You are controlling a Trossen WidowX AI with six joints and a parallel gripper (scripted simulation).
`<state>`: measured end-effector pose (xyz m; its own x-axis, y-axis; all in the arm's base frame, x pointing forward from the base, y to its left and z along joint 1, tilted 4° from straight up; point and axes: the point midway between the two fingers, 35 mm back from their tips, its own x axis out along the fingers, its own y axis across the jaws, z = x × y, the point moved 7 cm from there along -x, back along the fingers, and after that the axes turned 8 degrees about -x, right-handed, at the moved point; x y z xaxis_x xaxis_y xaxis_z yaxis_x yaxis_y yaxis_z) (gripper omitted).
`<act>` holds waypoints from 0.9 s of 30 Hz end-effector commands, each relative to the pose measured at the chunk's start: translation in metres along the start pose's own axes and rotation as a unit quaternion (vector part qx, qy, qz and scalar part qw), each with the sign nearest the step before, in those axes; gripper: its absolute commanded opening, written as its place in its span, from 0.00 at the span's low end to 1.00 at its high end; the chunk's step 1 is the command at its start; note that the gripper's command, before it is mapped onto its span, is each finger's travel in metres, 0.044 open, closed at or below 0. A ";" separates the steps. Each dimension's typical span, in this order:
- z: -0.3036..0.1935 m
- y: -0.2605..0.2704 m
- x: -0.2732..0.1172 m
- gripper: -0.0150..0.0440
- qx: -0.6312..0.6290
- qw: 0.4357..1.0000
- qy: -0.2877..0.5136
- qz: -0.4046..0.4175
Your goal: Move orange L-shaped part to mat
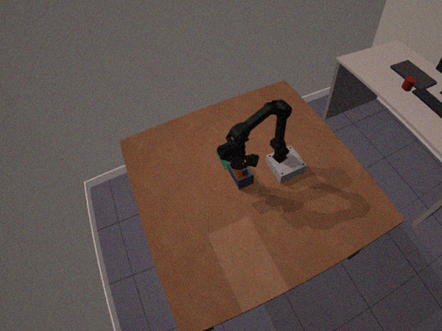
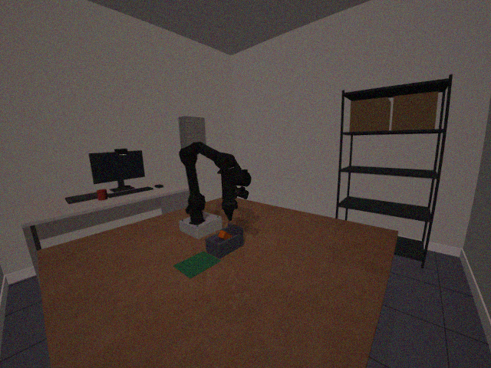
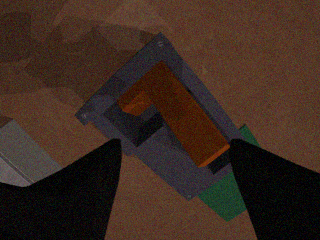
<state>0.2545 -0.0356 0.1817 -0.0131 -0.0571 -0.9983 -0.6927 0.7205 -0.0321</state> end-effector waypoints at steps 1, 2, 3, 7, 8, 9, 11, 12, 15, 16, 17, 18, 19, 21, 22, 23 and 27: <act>-0.026 -0.022 -0.004 0.73 -0.334 0.942 0.003 0.000; -0.028 -0.023 -0.004 0.73 -0.354 0.935 0.003 0.000; -0.028 -0.023 -0.004 0.73 -0.361 0.933 0.003 0.000; -0.028 -0.023 -0.004 0.73 -0.361 0.933 0.003 0.000; -0.028 -0.023 -0.004 0.73 -0.361 0.933 0.003 0.000; -0.028 -0.023 -0.004 0.73 -0.361 0.933 0.003 0.000; -0.028 -0.023 -0.004 0.73 -0.361 0.933 0.003 0.000; -0.028 -0.023 -0.004 0.73 -0.361 0.933 0.003 0.000; -0.028 -0.023 -0.004 0.73 -0.361 0.933 0.003 0.000; -0.028 -0.023 -0.003 0.73 -0.361 0.933 0.003 0.000; -0.028 -0.023 -0.001 0.73 -0.361 0.933 0.003 0.000; -0.028 -0.023 0.002 0.73 -0.361 0.933 0.003 0.000; -0.028 -0.024 0.005 0.73 -0.361 0.933 0.003 0.000; -0.028 -0.024 0.014 0.73 -0.361 0.933 0.003 0.000; -0.028 -0.024 0.019 0.73 -0.361 0.933 0.003 0.000; -0.029 -0.023 0.023 0.73 -0.361 0.933 0.003 0.000; -0.029 -0.023 0.027 0.73 -0.361 0.933 0.003 0.000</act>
<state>0.2505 -0.0731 0.1615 -0.0133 -0.0581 -0.9982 -0.9972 0.0745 0.0090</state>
